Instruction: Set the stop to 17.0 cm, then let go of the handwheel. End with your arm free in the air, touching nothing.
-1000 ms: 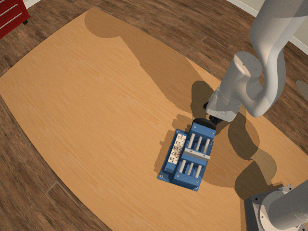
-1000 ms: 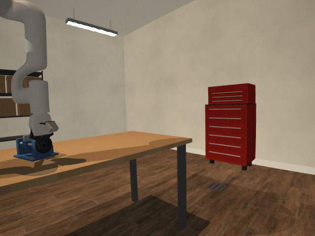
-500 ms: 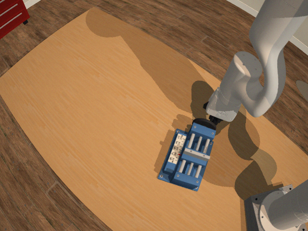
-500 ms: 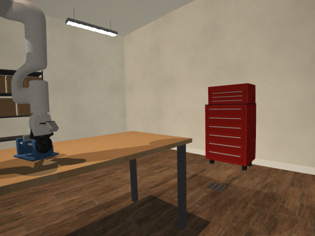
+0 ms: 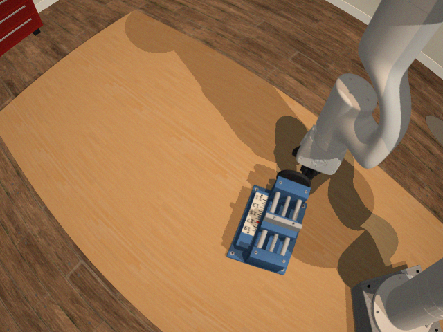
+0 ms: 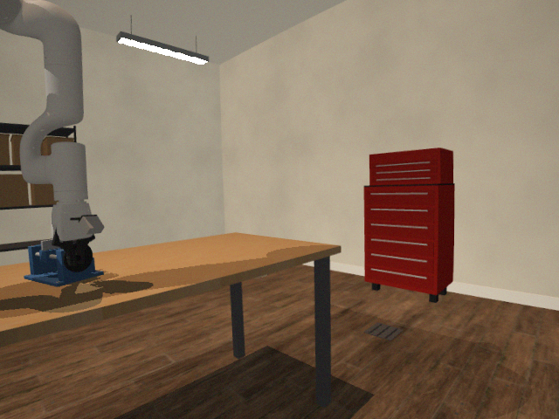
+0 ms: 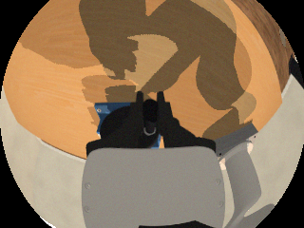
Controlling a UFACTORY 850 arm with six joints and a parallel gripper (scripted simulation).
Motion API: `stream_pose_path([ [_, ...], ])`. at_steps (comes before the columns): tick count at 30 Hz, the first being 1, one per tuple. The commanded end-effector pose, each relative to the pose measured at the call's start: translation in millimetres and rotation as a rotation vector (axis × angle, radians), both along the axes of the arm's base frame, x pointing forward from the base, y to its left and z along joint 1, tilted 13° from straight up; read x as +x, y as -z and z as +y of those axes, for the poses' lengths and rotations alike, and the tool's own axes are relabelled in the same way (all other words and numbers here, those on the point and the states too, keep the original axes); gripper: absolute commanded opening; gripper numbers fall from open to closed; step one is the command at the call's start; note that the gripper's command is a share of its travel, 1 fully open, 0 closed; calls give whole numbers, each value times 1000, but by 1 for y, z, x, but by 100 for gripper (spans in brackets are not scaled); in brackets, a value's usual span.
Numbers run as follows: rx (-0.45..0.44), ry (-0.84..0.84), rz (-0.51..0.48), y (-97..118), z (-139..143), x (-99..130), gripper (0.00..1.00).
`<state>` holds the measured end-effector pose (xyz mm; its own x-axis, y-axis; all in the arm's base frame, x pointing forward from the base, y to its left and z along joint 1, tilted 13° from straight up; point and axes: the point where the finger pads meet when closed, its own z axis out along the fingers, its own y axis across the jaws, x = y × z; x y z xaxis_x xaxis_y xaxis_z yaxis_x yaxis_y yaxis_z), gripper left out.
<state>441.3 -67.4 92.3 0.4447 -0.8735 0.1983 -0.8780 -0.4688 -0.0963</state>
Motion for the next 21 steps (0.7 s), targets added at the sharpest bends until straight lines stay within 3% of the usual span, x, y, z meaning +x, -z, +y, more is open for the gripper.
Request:
stream_pose_path([
  [1, -1, 0, 0, -1, 0, 0, 6],
  [21, -1, 0, 0, -6, 1, 1, 6],
])
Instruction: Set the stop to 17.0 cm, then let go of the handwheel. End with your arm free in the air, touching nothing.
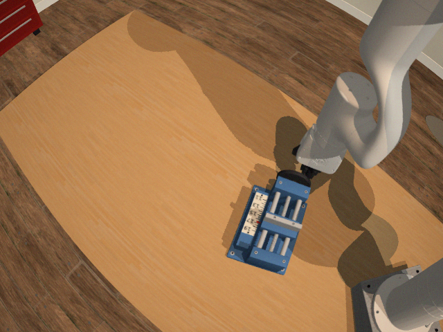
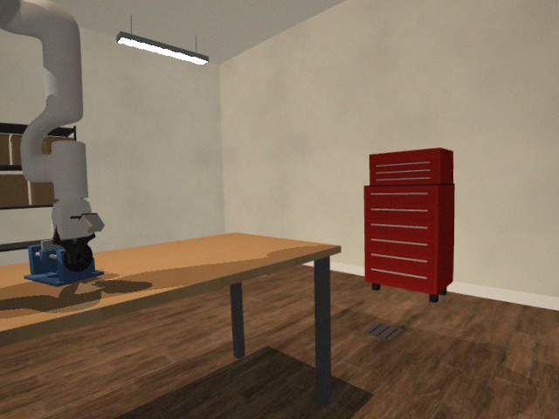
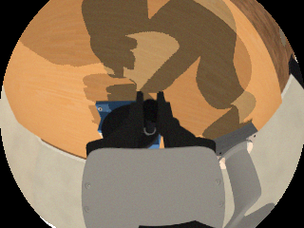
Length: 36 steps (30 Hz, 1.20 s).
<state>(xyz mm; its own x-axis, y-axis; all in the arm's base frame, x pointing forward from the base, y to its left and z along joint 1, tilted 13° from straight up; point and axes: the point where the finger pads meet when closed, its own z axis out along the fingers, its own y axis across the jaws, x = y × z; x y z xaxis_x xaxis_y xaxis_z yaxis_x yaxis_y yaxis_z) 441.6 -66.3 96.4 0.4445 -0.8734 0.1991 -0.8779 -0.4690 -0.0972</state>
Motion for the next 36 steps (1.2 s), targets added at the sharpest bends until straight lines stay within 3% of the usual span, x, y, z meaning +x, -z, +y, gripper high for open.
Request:
stream_pose_path([
  [1, -1, 0, 1, -2, 0, 1, 6],
  [29, -1, 0, 1, -18, 9, 10, 6],
  [36, 0, 0, 1, -23, 18, 26, 6],
])
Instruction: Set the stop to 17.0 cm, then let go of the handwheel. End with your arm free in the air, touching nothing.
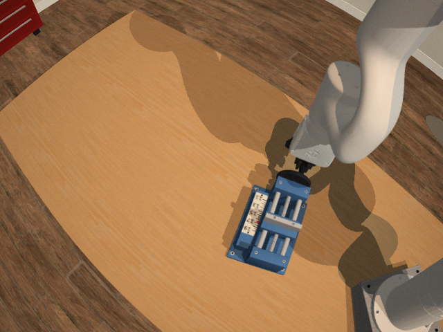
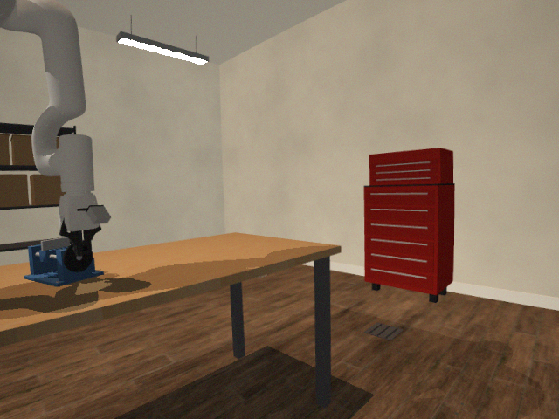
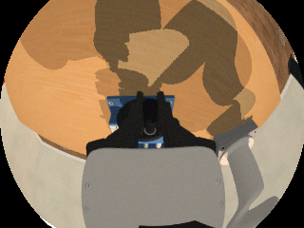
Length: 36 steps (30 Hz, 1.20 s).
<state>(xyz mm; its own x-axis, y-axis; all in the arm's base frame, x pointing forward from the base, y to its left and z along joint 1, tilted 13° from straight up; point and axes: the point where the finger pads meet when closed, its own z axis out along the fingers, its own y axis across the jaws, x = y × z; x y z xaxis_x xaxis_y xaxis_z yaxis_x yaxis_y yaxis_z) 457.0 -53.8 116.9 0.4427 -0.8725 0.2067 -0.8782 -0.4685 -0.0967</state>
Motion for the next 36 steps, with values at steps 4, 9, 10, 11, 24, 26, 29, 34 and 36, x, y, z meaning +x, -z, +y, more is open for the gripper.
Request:
stream_pose_path([
  [4, 7, -1, 4, 10, 14, 33, 6],
  [9, 7, -1, 4, 21, 14, 39, 6],
  [10, 7, -1, 4, 21, 14, 39, 6],
  [11, 7, -1, 4, 24, 14, 40, 6],
  [24, 6, -1, 4, 46, 8, 37, 6],
  [26, 6, -1, 4, 47, 7, 36, 6],
  [29, 7, -1, 4, 49, 6, 35, 6],
  [34, 6, -1, 4, 54, 2, 30, 6],
  [36, 7, -1, 4, 55, 1, 28, 6],
])
